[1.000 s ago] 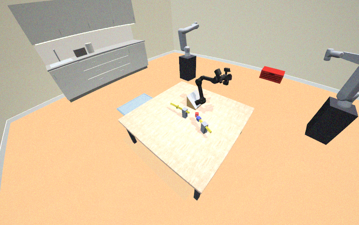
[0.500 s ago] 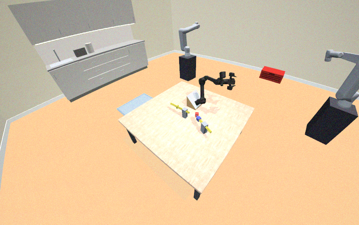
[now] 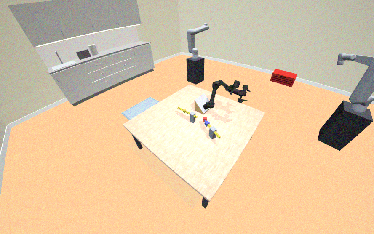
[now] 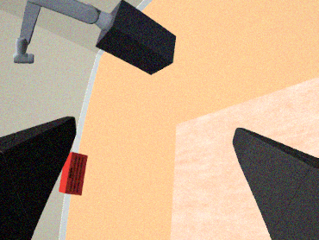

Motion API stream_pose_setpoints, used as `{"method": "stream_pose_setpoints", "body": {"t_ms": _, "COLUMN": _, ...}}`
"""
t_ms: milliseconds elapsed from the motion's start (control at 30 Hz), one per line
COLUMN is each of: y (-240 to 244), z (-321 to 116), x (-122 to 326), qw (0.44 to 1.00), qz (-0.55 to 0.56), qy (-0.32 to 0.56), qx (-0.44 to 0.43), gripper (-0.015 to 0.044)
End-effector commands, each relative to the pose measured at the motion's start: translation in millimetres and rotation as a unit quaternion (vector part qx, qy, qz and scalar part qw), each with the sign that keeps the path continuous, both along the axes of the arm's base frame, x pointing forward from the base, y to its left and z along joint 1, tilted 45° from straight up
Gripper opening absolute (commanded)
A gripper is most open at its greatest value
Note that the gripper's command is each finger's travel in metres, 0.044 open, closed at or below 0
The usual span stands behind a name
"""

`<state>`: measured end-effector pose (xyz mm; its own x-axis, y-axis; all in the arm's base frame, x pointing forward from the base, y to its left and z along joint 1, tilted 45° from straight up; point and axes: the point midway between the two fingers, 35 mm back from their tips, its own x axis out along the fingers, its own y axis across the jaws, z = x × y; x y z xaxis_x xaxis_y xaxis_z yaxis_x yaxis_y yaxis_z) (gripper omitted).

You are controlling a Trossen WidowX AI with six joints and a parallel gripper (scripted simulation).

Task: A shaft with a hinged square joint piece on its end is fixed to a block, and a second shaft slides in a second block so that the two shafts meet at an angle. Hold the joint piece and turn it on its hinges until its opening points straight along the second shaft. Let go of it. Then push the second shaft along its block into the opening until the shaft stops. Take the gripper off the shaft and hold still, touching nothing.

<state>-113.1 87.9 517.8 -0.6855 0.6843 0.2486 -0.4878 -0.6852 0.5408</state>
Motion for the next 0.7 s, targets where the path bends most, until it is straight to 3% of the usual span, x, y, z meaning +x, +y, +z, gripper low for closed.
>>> {"method": "stream_pose_setpoints", "body": {"t_ms": 0, "y": 26.5, "z": -6.3, "x": 22.4, "qw": 0.998, "qz": -0.056, "qy": 0.001, "qx": -0.005, "gripper": 0.044}}
{"method": "stream_pose_setpoints", "body": {"t_ms": 667, "y": 95.8, "z": -65.4, "x": 165.8, "qw": 0.924, "qz": -0.373, "qy": -0.057, "qx": -0.065, "gripper": 0.044}}
